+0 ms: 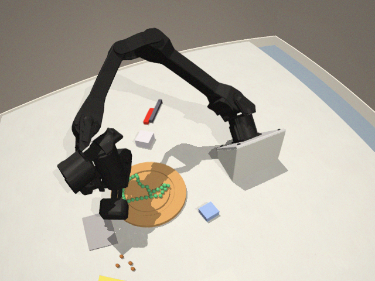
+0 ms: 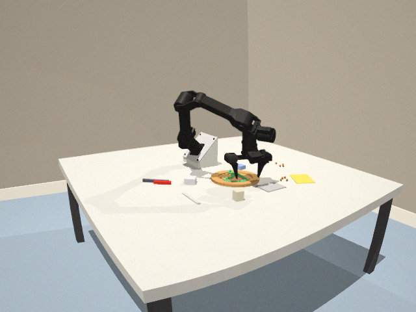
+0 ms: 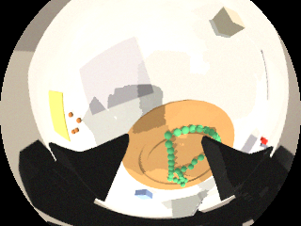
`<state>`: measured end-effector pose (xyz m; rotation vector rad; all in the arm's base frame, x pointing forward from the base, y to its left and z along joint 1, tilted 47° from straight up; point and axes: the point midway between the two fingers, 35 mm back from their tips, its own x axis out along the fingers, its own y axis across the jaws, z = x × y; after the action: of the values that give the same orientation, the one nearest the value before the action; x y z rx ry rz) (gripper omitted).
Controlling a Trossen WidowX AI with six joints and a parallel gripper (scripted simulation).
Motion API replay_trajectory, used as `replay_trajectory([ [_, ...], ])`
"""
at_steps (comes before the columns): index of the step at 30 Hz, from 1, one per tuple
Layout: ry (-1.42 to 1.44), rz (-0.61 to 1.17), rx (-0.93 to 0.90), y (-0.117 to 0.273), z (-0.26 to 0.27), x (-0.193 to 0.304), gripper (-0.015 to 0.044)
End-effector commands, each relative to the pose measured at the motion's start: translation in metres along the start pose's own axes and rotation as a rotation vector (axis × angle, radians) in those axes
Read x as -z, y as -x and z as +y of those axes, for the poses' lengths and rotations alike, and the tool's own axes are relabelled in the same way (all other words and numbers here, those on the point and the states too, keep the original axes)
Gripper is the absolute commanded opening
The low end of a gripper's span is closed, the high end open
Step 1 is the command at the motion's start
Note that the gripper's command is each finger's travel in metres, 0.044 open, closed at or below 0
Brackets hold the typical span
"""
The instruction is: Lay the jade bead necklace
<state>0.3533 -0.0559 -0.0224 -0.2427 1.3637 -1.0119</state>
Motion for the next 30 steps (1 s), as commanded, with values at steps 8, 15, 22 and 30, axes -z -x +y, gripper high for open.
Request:
replay_trajectory([
  [8, 0.070, 0.000, 0.000, 0.010, -0.001, 0.003, 0.0361],
  [15, 0.254, 0.000, -0.001, 0.032, -0.003, 0.010, 0.0177],
  [22, 0.254, 0.000, 0.000, 0.018, -0.003, 0.010, 0.0120],
  [30, 0.248, -0.005, -0.002, 0.019, -0.002, 0.009, 0.0120],
])
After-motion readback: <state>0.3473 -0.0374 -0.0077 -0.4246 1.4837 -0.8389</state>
